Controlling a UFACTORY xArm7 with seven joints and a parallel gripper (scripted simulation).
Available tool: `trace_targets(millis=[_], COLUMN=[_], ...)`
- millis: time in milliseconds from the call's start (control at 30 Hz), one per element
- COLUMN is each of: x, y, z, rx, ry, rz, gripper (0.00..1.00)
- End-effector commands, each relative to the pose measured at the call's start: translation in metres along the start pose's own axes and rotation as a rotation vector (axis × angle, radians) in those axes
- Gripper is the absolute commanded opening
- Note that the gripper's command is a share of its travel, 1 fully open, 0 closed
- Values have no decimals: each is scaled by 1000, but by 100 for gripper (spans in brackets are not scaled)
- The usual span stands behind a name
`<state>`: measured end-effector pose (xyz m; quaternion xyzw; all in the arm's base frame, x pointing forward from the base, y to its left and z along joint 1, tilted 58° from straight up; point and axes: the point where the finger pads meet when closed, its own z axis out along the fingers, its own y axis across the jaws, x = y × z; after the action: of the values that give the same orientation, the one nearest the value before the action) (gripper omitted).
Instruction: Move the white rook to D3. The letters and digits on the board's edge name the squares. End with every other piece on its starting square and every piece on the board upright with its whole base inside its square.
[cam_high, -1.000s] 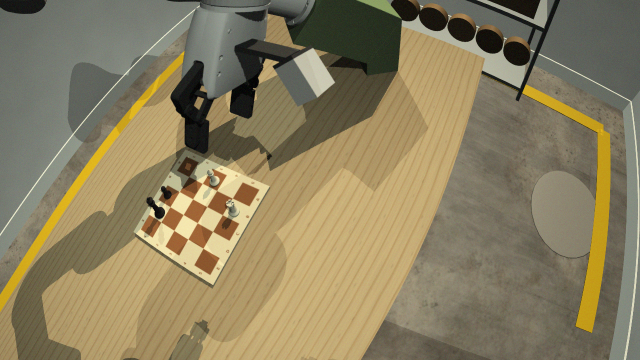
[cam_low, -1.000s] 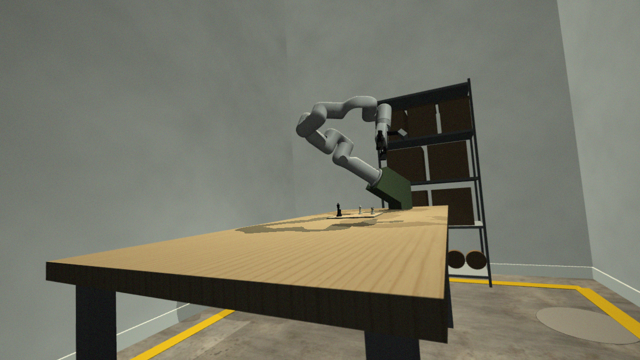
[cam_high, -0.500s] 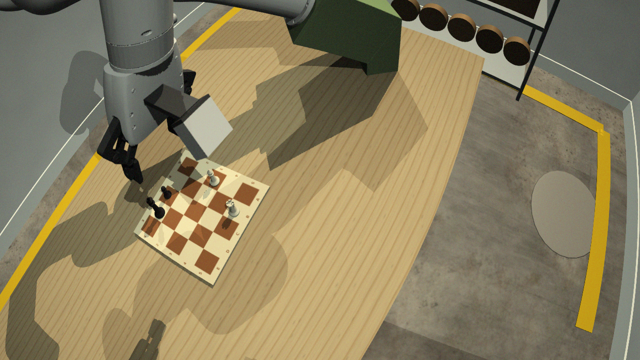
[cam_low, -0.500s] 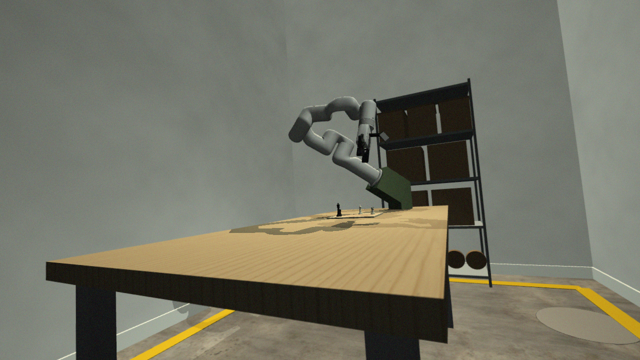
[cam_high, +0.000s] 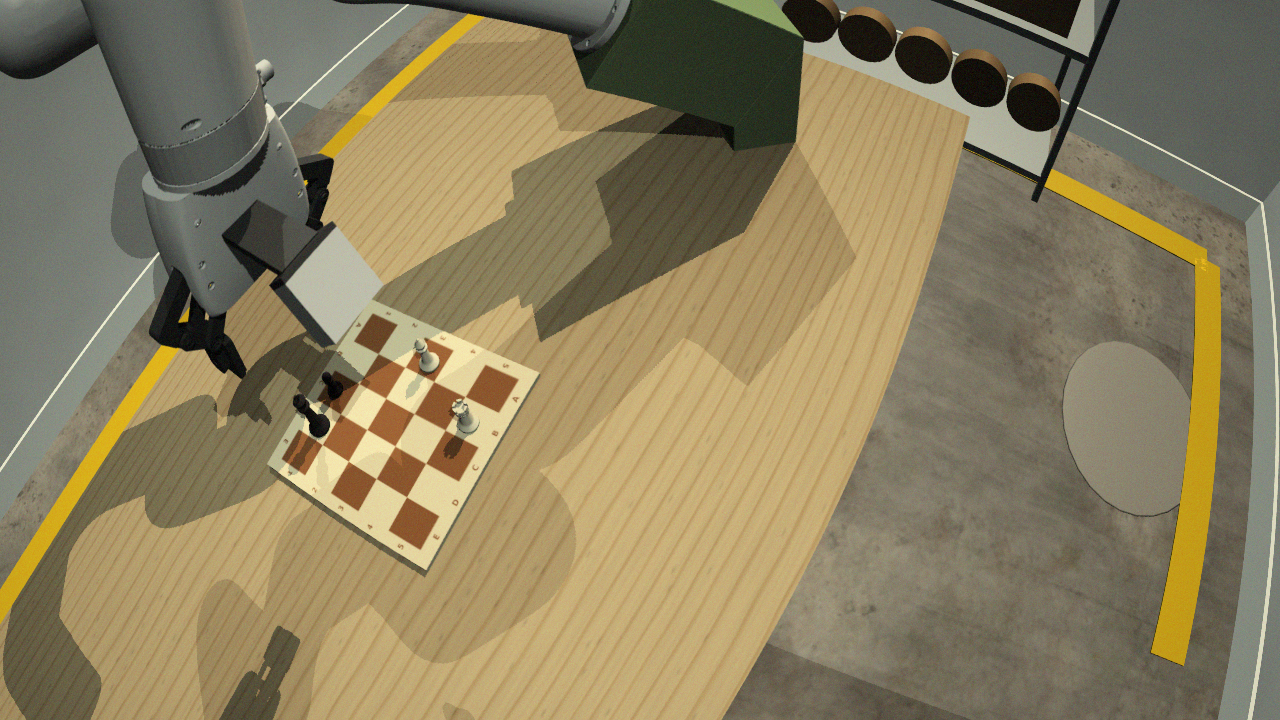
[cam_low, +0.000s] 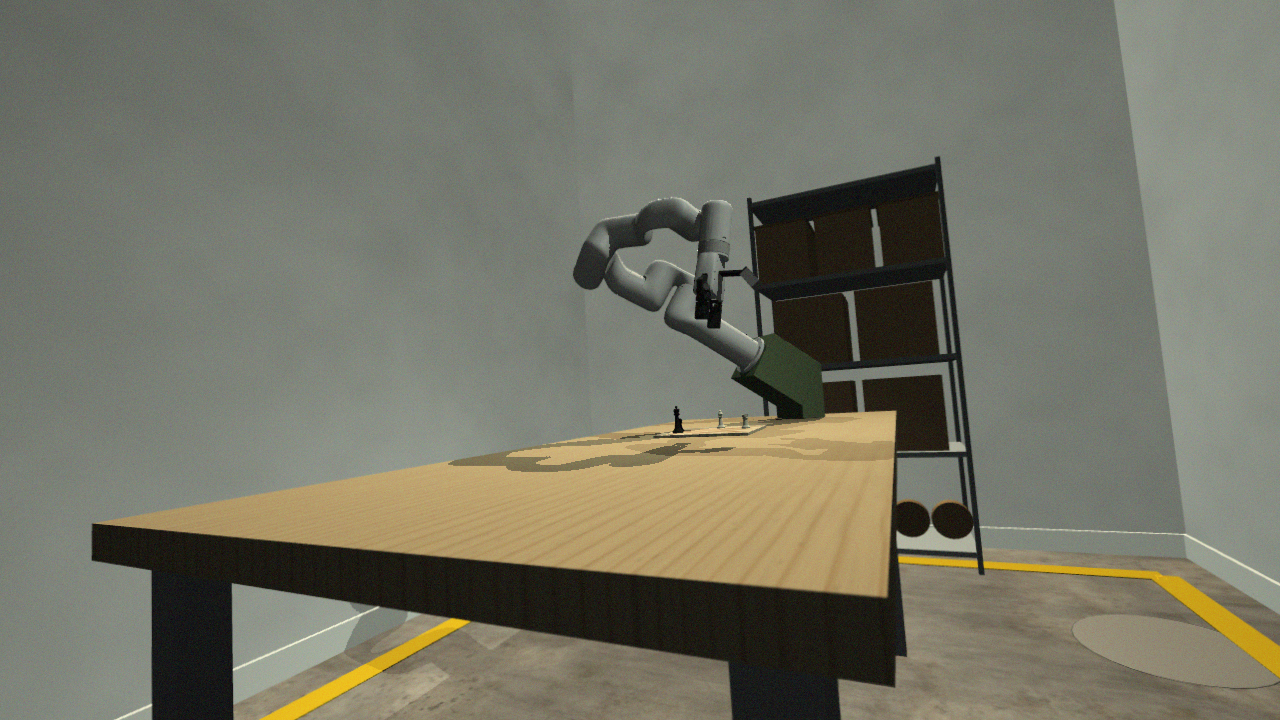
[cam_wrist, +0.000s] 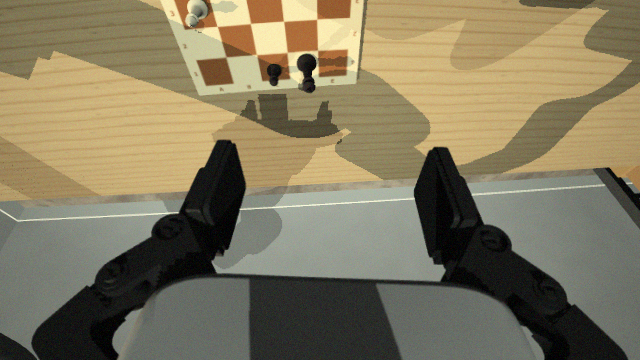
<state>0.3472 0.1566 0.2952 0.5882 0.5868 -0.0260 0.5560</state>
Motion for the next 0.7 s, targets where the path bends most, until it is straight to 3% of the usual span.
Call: trace_targets(millis=[0, 133, 167, 500, 567, 667], x=[0, 0, -18, -18, -56, -56], y=[0, 0, 7, 7, 15, 15], z=[-1, -1, 7, 7, 25, 25], rx=[2, 2, 59, 59, 176, 176], ry=[5, 5, 21, 21, 78, 78], rz=[-11, -11, -10, -10, -8, -8], gripper=[100, 100, 100, 100, 100, 100])
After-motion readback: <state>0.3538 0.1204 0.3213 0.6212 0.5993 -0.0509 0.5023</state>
